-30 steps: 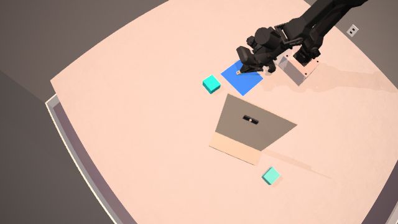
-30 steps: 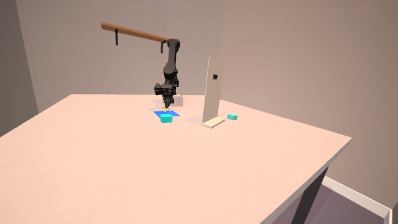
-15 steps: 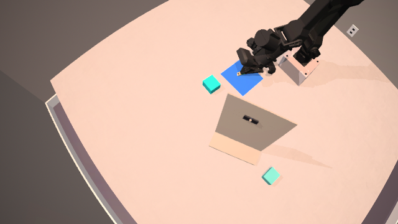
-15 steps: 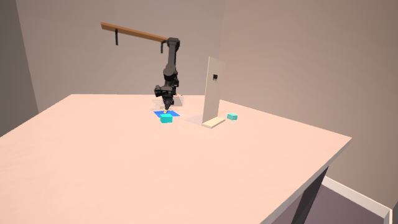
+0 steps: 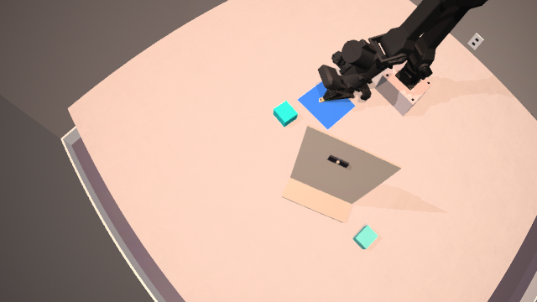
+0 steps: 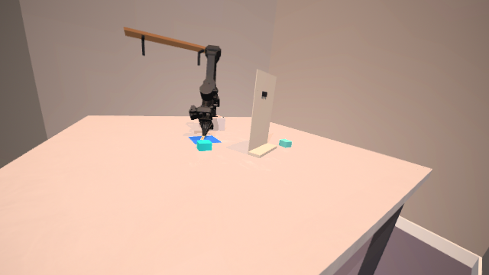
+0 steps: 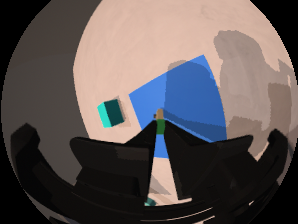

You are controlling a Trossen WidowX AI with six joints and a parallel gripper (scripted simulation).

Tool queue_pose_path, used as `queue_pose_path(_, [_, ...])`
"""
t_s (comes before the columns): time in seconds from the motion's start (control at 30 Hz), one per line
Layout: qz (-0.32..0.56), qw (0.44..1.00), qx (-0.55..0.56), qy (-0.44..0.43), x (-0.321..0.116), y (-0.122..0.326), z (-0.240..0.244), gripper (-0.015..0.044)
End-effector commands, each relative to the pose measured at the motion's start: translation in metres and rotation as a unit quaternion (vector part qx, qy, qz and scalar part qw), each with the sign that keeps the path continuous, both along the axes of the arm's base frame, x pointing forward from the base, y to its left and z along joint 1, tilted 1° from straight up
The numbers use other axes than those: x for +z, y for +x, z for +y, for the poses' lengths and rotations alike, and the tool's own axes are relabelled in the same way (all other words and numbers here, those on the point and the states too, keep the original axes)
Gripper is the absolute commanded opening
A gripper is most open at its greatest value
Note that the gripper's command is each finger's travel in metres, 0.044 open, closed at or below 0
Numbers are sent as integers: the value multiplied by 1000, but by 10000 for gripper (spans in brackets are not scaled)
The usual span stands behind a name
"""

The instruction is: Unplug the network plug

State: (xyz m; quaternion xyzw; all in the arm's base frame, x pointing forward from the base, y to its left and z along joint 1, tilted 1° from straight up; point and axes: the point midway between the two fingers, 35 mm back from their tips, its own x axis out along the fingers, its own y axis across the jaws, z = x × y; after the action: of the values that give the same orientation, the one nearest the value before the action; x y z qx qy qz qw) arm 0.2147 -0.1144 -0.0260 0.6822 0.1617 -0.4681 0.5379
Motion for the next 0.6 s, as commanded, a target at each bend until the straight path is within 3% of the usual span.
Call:
queue_pose_path(0.0, [0,1000,0,0,0,0,0,0])
queue_pose_path(0.17, [0,1000,0,0,0,0,0,0])
queue_pose_path(0.37, [0,1000,0,0,0,0,0,156])
queue_pose_path(0.57, [0,1000,0,0,0,0,0,156])
